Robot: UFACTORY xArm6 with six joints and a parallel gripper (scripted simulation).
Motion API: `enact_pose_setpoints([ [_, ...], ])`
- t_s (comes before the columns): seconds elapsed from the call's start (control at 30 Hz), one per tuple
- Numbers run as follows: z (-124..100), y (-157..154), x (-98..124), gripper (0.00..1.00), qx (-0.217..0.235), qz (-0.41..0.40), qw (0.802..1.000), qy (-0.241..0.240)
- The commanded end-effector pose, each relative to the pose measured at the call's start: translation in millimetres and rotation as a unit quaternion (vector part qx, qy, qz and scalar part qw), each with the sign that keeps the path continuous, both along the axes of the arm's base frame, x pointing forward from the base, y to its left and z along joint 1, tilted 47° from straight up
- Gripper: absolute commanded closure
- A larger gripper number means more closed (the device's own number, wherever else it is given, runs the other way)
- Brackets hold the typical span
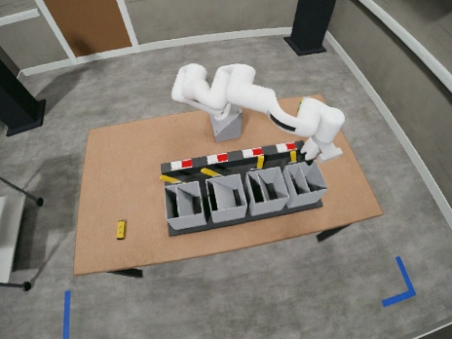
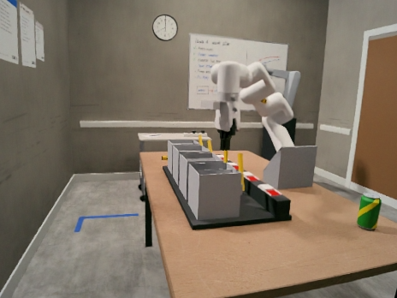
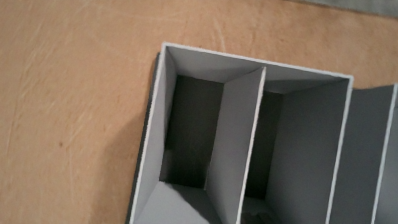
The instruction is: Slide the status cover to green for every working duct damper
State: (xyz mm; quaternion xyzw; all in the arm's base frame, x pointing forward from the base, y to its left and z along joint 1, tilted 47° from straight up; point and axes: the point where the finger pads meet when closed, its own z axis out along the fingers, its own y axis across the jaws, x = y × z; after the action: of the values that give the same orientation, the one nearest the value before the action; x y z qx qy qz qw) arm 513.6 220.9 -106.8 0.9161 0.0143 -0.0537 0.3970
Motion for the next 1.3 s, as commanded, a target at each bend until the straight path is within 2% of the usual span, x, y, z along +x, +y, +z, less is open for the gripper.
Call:
enact_pose_setpoints([
  [0.0,1.8,1.8,0.9,1.0,0.007,0.045,0.998,0.047],
  [0.03,1.8,1.8,0.9,1.0,0.007,0.045,0.998,0.047],
  [0.1,1.8,1.7,0.8,1.0,0.013,0.086,0.992,0.092],
  [0.27,1.8,1.6,0.6,1.0,0.019,0.135,0.98,0.144],
  [0.53,1.9,1.4,0.2,1.0,0.03,0.227,0.943,0.242],
  [0.6,1.9,1.4,0.2,1.0,0.03,0.227,0.943,0.242],
  [0.67,1.9,1.3,0.1,1.0,0.035,0.265,0.921,0.283],
  [0.73,1.9,1.3,0.0,1.0,0.037,0.278,0.913,0.297],
  [0.83,1.9,1.2,-0.1,1.0,0.041,0.31,0.89,0.331],
  [1.1,2.0,1.0,-0.5,1.0,0.051,0.391,0.818,0.418],
  [1.17,2.0,1.0,-0.5,1.0,0.051,0.391,0.818,0.418],
  [1.27,2.0,1.0,-0.6,1.0,0.055,0.419,0.787,0.448],
])
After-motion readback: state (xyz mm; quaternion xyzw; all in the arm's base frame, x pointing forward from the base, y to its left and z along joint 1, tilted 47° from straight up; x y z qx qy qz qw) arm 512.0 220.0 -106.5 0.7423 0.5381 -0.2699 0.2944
